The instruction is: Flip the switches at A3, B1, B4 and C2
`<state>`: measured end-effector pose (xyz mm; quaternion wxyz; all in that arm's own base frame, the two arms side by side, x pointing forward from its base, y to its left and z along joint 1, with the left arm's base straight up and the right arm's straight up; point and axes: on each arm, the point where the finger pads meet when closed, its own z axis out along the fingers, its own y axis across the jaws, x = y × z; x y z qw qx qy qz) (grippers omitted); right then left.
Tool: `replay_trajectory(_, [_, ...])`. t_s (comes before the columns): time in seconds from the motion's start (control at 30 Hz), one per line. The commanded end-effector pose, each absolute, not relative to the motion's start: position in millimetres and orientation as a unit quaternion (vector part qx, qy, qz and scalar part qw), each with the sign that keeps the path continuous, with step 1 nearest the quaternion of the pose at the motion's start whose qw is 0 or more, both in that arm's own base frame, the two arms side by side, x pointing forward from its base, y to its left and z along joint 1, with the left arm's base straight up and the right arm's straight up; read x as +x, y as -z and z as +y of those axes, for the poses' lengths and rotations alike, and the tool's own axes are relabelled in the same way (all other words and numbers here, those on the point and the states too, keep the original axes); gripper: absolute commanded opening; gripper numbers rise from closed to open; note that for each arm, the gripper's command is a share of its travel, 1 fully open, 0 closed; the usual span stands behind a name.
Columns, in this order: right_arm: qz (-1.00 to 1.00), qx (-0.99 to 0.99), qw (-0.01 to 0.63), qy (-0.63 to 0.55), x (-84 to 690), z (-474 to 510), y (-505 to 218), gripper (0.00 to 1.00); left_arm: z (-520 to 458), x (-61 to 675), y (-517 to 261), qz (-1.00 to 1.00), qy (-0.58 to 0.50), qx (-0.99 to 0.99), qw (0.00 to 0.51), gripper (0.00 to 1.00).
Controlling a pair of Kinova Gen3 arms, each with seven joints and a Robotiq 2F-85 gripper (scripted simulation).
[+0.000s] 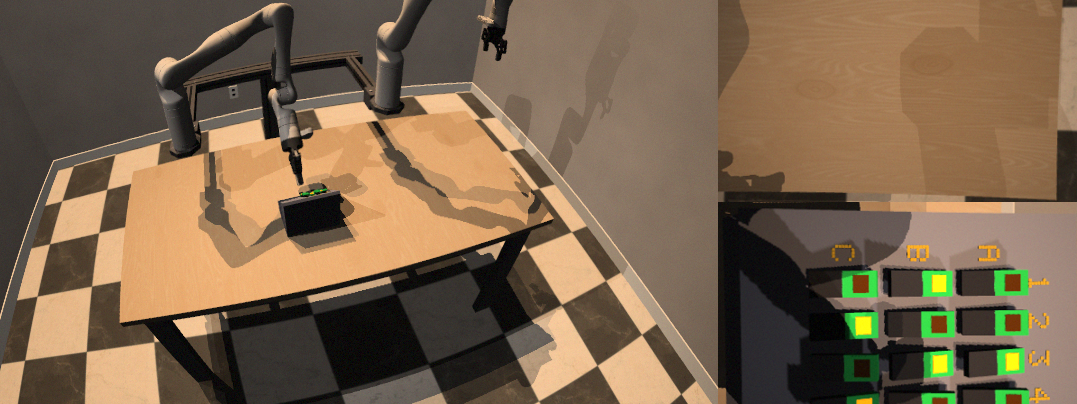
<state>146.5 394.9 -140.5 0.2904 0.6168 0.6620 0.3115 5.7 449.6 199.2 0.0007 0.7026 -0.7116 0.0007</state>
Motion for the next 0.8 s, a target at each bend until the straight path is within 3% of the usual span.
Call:
replay_trajectory(0.0, [0.662, 0.617, 0.29, -0.312, 146, 396, 140, 0.099, 450, 6, -200, -0.712, 0.0, 0.703, 0.0, 1.0])
replay_trajectory(0.77, [0.662, 0.617, 0.29, -0.312, 114, 436, 166, 0.099, 450, 6, -200, -0.712, 0.0, 0.703, 0.0, 1.0])
